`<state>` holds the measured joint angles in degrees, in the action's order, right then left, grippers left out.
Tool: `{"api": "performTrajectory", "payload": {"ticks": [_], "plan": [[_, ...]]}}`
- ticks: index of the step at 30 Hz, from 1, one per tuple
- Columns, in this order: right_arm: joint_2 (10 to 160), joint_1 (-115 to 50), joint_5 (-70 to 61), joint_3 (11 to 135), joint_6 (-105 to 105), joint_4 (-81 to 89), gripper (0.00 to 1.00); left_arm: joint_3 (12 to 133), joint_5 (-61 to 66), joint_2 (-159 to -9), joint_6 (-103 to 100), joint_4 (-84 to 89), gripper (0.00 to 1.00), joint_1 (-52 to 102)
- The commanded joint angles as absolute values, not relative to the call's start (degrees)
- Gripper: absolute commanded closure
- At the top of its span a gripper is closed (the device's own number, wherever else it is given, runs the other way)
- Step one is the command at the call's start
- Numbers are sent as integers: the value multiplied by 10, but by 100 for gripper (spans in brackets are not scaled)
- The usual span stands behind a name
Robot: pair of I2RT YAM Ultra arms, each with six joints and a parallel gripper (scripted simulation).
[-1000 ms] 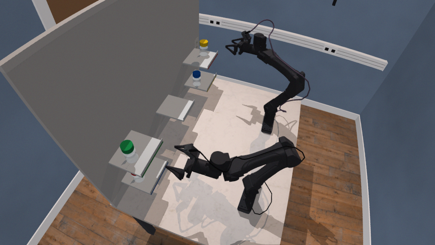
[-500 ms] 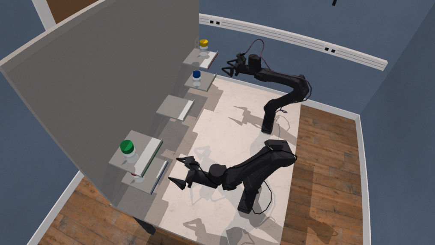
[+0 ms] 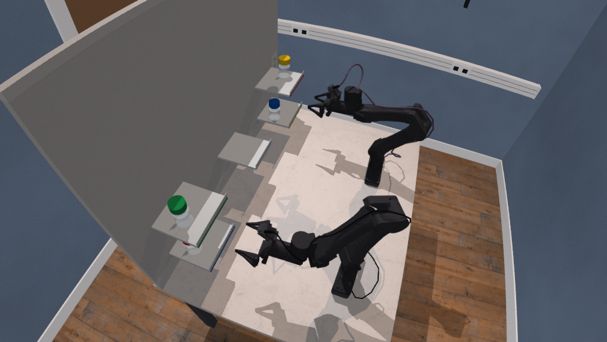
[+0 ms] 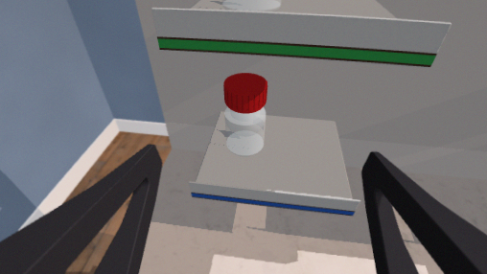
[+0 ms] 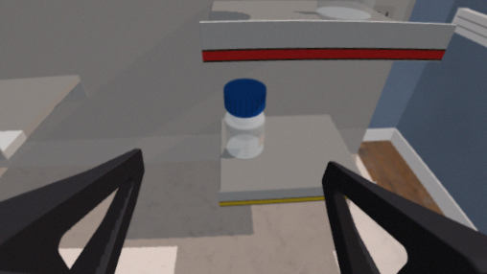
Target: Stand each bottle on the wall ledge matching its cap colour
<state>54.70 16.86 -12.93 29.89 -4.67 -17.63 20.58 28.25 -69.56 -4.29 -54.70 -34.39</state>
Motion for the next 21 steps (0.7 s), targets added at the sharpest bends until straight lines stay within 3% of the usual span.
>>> {"api": "performTrajectory", "payload": {"ticks": [1,15,21], "plan": [[545,163,-121,291,-49,-185,0,210,287,-693,-48,-558,0,-349],[545,167,-124,297,-48,-186,0,210,284,-693,-44,-559,0,-346],[565,224,-195,311,-34,-206,0,210,284,-693,-44,-559,0,-346]]}}
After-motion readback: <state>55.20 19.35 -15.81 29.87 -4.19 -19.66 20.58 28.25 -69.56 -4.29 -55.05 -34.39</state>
